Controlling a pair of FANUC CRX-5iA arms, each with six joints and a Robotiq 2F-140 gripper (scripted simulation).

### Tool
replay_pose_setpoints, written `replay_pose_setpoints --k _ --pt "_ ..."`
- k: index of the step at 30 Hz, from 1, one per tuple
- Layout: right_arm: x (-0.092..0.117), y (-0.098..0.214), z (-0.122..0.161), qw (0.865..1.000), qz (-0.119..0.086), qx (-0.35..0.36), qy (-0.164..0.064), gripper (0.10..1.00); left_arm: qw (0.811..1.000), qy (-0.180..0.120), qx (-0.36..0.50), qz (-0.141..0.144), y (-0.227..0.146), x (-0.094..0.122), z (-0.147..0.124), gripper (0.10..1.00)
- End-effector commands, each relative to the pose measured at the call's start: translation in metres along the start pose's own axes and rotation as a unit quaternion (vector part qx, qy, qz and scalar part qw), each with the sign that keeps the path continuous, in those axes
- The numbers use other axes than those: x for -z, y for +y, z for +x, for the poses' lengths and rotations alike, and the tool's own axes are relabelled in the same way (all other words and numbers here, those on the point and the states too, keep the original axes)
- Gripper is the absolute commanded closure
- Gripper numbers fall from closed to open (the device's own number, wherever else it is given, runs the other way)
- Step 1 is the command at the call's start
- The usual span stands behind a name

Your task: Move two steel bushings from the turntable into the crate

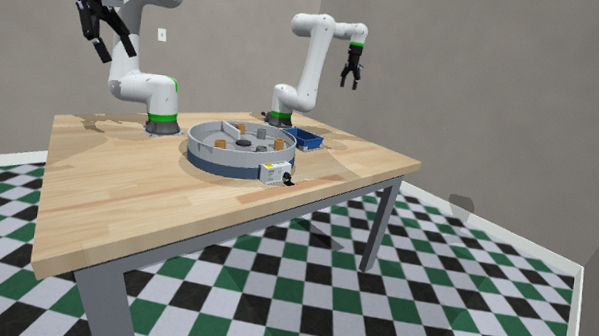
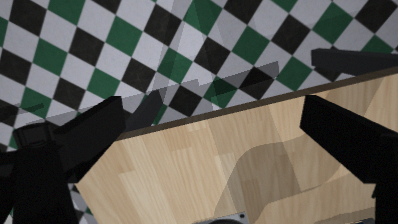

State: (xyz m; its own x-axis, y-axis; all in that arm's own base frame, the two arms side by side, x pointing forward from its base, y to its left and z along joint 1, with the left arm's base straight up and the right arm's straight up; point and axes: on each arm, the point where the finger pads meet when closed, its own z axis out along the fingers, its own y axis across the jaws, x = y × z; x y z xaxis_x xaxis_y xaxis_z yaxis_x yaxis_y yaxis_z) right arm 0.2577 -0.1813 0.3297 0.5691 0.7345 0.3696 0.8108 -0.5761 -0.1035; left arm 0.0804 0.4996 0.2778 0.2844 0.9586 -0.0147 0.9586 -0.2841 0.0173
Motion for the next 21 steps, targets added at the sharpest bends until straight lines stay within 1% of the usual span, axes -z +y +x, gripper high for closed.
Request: replay_pose_setpoints --k 1,11,21 --pt "0.001 0.000 0.000 1.000 -0.001 0.000 0.000 0.098 1.000 0.003 0.019 0.001 -0.009 0.000 -0.002 0.098" --pt "0.001 0.000 0.000 1.000 -0.001 0.000 0.000 0.098 0.996 0.007 0.094 0.006 -0.044 -0.004 -0.012 0.098" --pt "0.001 0.000 0.000 1.000 -0.001 0.000 0.000 0.098 0.993 0.008 0.118 0.007 -0.055 -0.005 -0.016 0.098"
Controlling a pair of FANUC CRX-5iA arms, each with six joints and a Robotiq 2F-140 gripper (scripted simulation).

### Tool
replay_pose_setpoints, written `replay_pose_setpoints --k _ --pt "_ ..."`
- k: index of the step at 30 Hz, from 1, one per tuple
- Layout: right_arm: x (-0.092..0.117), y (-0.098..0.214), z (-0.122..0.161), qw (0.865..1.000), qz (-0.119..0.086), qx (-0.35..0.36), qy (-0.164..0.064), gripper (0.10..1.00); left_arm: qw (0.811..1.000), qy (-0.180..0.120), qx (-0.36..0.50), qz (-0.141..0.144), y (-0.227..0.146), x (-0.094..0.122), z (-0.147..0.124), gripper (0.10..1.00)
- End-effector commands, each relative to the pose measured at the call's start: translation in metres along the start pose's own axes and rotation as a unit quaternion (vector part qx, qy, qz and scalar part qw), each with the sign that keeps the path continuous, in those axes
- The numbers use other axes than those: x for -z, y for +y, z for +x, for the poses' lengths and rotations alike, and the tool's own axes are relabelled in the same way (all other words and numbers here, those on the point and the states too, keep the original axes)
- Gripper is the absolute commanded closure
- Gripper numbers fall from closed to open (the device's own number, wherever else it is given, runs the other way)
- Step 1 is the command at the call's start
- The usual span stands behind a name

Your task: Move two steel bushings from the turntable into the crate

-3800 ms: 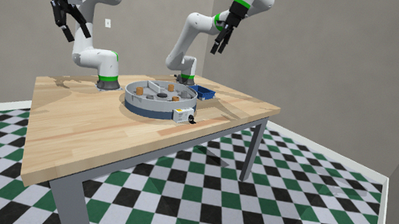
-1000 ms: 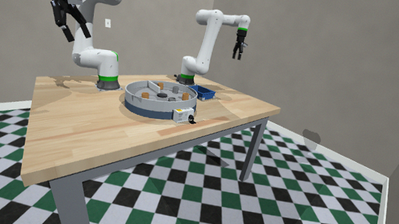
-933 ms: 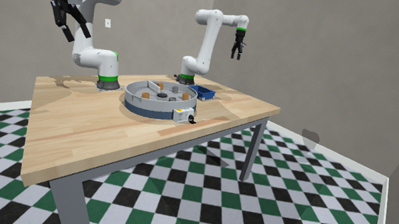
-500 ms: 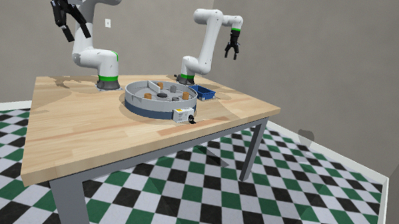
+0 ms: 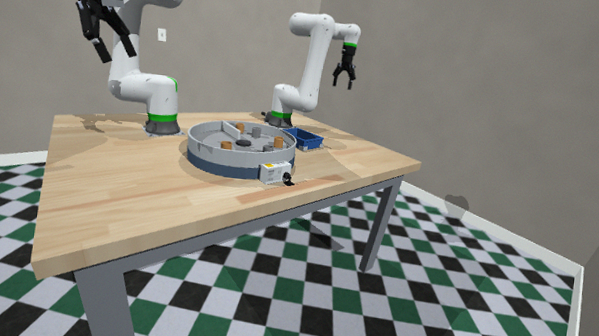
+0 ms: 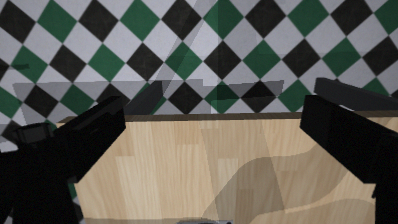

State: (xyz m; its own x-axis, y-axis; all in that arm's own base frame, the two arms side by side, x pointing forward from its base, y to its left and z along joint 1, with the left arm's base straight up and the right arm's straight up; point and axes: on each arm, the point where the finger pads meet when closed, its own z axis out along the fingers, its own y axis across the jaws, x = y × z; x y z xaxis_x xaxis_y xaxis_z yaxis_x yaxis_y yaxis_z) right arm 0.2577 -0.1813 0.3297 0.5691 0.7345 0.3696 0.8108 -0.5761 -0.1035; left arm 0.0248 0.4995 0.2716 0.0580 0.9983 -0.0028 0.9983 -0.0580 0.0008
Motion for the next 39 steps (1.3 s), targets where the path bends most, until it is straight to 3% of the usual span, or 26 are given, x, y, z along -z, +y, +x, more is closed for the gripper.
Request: replay_pose_setpoints --k 1,18,28,30,32,39 --pt "0.001 0.000 0.000 1.000 -0.001 0.000 0.000 0.098 1.000 0.001 0.005 0.000 -0.002 0.001 0.000 0.098" --pt "-0.006 0.001 0.009 1.000 0.006 -0.005 -0.007 0.098 1.000 0.001 0.008 0.000 -0.004 0.000 0.000 0.098" --pt "-0.056 -0.002 0.074 0.997 0.035 -0.036 -0.060 0.098 1.000 0.001 0.008 0.000 -0.004 0.000 0.000 0.098" --pt "-0.056 -0.002 0.074 0.997 0.035 -0.036 -0.060 0.098 1.000 0.001 0.008 0.000 -0.004 0.000 0.000 0.098" --pt "-0.074 -0.007 0.096 0.995 0.039 -0.045 -0.080 0.098 1.000 0.001 0.008 0.000 -0.004 0.000 0.000 0.098" --pt "-0.104 -0.023 0.135 0.991 0.038 -0.057 -0.114 0.098 1.000 0.001 0.008 0.000 -0.004 0.000 0.000 0.098"
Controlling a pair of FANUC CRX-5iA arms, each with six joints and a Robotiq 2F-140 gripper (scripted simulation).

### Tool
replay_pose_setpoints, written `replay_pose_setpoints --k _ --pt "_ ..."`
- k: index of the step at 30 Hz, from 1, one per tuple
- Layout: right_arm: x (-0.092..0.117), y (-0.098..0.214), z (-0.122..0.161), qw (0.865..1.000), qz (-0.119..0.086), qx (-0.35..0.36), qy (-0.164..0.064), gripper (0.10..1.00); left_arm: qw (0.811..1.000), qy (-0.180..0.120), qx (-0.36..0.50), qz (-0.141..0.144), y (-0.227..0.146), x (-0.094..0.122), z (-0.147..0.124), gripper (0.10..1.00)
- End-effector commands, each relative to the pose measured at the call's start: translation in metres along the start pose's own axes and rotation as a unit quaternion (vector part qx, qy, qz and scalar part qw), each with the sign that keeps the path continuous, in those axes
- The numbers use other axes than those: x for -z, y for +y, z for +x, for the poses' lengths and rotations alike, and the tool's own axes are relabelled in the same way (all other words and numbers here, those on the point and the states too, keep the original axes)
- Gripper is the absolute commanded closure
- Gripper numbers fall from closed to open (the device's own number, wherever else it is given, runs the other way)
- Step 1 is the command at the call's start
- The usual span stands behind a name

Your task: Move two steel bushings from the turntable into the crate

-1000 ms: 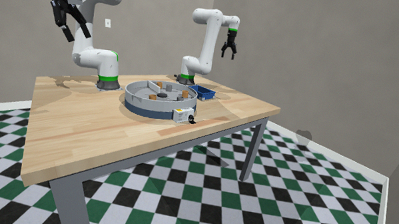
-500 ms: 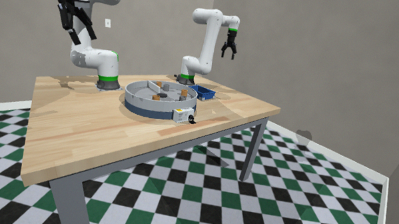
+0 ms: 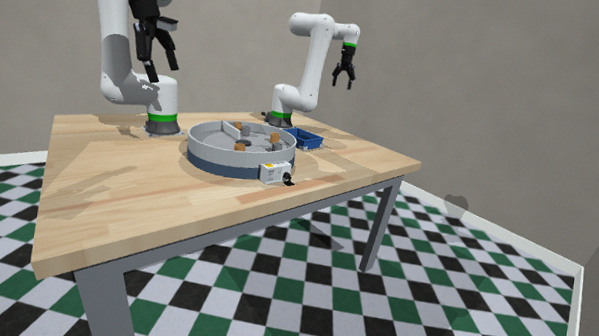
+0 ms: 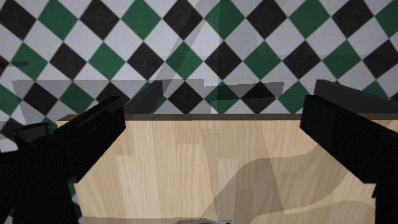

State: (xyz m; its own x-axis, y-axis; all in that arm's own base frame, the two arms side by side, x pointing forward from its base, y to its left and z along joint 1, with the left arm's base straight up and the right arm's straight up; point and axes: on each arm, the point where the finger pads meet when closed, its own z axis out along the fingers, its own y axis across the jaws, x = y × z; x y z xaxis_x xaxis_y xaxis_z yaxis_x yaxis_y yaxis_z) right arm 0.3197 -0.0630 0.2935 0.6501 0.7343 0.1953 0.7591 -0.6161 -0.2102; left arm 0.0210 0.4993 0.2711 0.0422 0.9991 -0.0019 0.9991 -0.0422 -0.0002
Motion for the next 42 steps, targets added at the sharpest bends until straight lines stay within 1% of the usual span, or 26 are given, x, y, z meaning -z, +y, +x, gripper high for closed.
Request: replay_pose_setpoints --k 1,6,8,10,21,23,25,27,37,40,42 --pt "-0.020 -0.013 0.035 0.999 -0.006 -0.015 -0.033 0.098 1.000 0.001 0.000 0.000 0.000 0.001 0.000 0.098" --pt "-0.039 -0.030 0.064 0.998 -0.014 -0.024 -0.055 0.098 1.000 0.001 0.000 0.000 0.000 0.001 0.000 0.098" --pt "-0.039 -0.030 0.064 0.998 -0.014 -0.024 -0.055 0.098 1.000 0.001 0.000 0.000 0.000 0.001 0.000 0.098" --pt "-0.053 -0.046 0.084 0.997 -0.022 -0.029 -0.069 0.098 1.000 0.001 0.000 0.000 0.000 0.001 0.000 0.098" --pt "-0.092 -0.101 0.134 0.993 -0.055 -0.038 -0.095 0.098 1.000 0.001 0.000 0.000 0.000 0.001 0.000 0.098" --pt "-0.099 -0.113 0.142 0.993 -0.062 -0.039 -0.097 0.098 1.000 0.001 0.000 0.000 0.000 0.001 0.000 0.098" --pt "-0.099 -0.113 0.142 0.993 -0.062 -0.039 -0.097 0.098 1.000 0.001 0.000 0.000 0.000 0.001 0.000 0.098" --pt "-0.112 -0.136 0.156 0.991 -0.075 -0.040 -0.100 0.098 1.000 0.001 0.000 0.000 0.000 0.001 0.000 0.098" --pt "-0.142 -0.199 0.181 0.989 -0.105 -0.040 -0.096 0.098 1.000 0.001 0.000 0.000 0.000 0.001 0.000 0.098" --pt "-0.146 -0.209 0.183 0.989 -0.109 -0.039 -0.094 0.098 1.000 0.001 0.000 0.000 0.000 0.001 0.000 0.098" --pt "-0.146 -0.209 0.183 0.989 -0.109 -0.039 -0.094 0.098 1.000 0.001 0.000 0.000 0.000 0.001 0.000 0.098"
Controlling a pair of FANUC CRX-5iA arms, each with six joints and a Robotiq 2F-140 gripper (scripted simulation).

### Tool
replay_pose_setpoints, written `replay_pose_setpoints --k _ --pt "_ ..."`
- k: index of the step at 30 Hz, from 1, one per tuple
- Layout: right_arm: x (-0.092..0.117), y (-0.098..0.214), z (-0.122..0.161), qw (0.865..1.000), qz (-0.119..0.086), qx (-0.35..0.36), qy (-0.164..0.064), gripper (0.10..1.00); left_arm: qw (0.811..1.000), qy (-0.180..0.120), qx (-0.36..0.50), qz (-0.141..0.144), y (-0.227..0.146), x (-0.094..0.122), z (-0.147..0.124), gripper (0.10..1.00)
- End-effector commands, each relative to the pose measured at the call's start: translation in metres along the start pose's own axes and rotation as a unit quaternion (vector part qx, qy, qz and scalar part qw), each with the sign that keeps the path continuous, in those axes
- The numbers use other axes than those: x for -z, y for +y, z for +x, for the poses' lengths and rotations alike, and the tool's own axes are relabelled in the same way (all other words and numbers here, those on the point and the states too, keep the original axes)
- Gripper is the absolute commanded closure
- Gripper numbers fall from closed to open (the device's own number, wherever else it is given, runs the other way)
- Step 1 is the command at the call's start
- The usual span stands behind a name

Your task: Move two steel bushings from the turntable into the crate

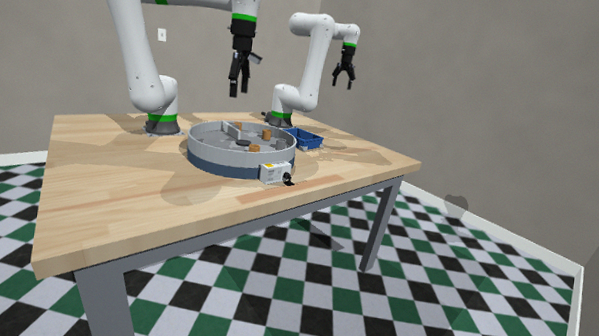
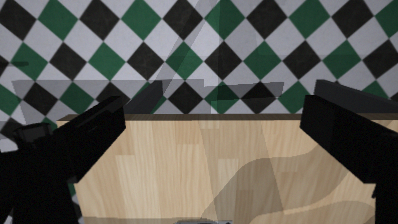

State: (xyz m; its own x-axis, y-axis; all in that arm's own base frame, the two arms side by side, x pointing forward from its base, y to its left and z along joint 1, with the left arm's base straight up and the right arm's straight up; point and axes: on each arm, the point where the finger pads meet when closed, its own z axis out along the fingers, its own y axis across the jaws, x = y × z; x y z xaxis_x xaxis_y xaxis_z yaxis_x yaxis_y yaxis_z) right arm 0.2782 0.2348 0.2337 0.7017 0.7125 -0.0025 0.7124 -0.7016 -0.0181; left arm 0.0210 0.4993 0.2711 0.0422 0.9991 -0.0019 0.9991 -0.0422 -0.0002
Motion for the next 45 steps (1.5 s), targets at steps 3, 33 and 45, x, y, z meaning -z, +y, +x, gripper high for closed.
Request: replay_pose_setpoints --k 3,33,45 --pt "-0.0013 -0.0093 0.0037 1.000 -0.009 -0.003 0.002 0.098 1.000 0.001 0.000 0.000 0.0001 0.0009 0.0003 0.098" --pt "-0.0013 -0.0093 0.0038 1.000 -0.009 -0.003 0.002 0.934 1.000 0.001 0.000 0.000 0.0001 0.0009 0.0003 0.098" --pt "-0.0013 -0.0093 0.0038 1.000 -0.009 -0.003 0.002 0.934 1.000 0.001 0.000 0.000 0.0001 0.0009 0.0003 0.098"
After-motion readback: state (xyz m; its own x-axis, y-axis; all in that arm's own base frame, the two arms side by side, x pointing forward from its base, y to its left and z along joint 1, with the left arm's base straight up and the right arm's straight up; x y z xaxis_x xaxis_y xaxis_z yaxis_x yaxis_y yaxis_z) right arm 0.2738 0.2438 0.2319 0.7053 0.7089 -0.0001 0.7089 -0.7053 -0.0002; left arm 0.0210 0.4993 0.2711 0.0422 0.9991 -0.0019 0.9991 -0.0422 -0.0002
